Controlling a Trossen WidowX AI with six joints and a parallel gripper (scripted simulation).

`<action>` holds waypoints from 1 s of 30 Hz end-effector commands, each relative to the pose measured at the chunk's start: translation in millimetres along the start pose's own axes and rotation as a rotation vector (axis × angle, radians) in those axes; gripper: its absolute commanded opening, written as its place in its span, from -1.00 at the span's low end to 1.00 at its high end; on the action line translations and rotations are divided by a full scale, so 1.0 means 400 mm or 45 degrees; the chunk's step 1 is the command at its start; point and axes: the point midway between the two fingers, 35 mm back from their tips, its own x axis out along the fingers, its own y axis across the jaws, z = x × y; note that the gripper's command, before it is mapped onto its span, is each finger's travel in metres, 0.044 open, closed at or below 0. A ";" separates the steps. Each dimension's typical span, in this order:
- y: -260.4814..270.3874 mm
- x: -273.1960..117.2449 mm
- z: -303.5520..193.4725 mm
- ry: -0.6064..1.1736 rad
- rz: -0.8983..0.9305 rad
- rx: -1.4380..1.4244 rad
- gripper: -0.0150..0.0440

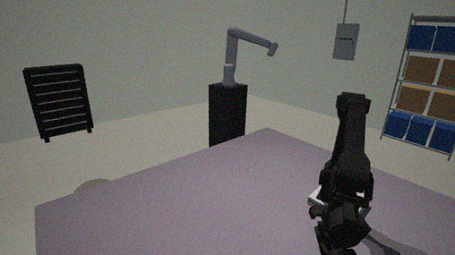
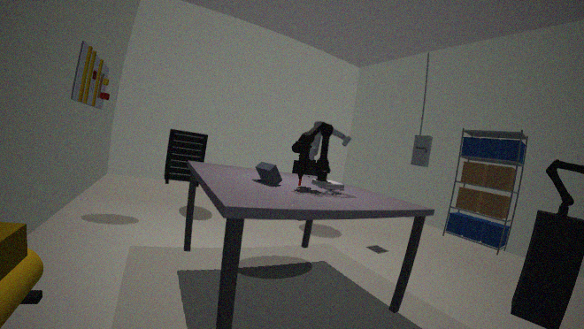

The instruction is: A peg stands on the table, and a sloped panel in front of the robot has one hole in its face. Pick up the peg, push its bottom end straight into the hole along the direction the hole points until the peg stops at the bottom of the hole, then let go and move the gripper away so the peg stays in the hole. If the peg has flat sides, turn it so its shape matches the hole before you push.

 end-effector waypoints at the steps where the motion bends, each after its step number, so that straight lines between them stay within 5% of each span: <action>1: -0.009 -0.030 -0.004 0.004 -0.012 0.000 -0.49; 17: -0.006 -0.182 -0.006 -0.003 -0.007 -0.002 -0.49; 30: -0.007 -0.182 -0.025 0.013 -0.091 0.060 -0.49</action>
